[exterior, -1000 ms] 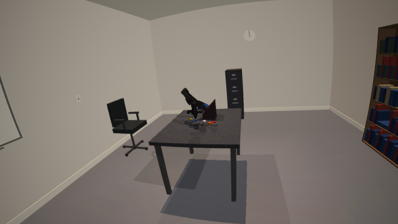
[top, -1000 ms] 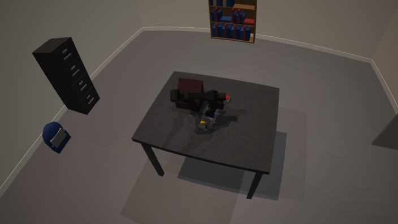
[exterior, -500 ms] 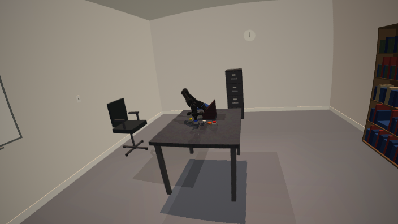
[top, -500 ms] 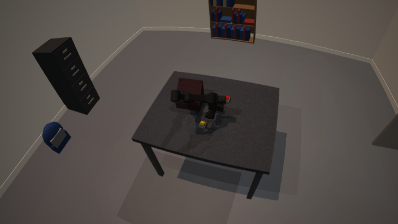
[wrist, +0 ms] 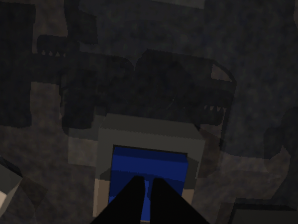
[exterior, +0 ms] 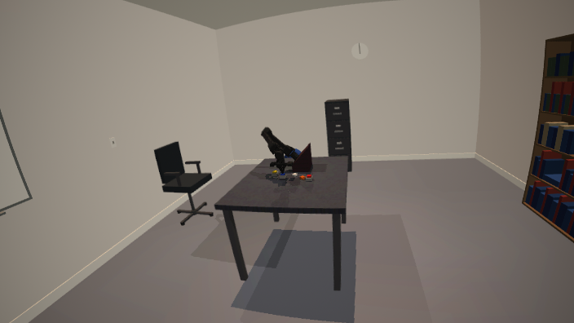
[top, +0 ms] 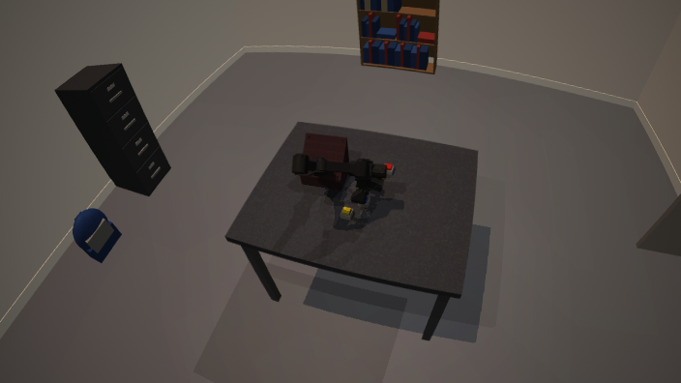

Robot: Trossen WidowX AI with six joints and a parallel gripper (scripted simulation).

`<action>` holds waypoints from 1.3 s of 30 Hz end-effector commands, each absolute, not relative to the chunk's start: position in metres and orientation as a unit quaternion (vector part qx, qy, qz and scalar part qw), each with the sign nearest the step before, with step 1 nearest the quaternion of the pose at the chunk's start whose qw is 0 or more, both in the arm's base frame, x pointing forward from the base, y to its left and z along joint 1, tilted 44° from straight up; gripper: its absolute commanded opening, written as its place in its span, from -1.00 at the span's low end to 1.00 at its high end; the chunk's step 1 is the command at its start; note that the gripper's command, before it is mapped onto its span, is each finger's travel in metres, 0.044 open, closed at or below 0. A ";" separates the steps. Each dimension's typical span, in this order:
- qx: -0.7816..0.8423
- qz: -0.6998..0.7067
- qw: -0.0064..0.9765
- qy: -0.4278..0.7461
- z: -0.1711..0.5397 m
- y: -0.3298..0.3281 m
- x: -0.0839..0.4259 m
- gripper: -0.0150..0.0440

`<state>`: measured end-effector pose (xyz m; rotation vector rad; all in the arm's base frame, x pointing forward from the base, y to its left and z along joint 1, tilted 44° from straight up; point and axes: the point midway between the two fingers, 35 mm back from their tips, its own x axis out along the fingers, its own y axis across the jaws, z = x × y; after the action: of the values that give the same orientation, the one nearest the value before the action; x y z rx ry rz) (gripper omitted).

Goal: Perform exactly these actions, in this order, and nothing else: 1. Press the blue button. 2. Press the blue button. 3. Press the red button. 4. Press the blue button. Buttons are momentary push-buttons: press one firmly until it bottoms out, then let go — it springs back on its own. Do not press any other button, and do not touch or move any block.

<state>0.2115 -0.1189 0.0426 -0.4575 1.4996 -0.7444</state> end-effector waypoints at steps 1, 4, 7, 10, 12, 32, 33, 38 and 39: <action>-0.203 -0.327 0.642 0.663 0.041 -0.120 0.209 -0.42; -0.203 -0.327 0.642 0.663 0.041 -0.120 0.209 -0.42; -0.203 -0.327 0.642 0.663 0.041 -0.120 0.209 -0.42; -0.203 -0.327 0.642 0.663 0.041 -0.120 0.209 -0.42; -0.203 -0.327 0.642 0.663 0.041 -0.120 0.209 -0.42; -0.188 -0.303 0.653 0.668 0.012 0.010 0.283 0.56; -0.188 -0.303 0.653 0.668 0.005 0.022 0.286 0.64; -0.189 -0.306 0.651 0.669 -0.032 0.080 0.292 0.86; -0.189 -0.308 0.650 0.668 -0.041 0.092 0.291 0.86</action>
<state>0.2920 0.0464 -0.0079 -0.4214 1.5089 -0.6879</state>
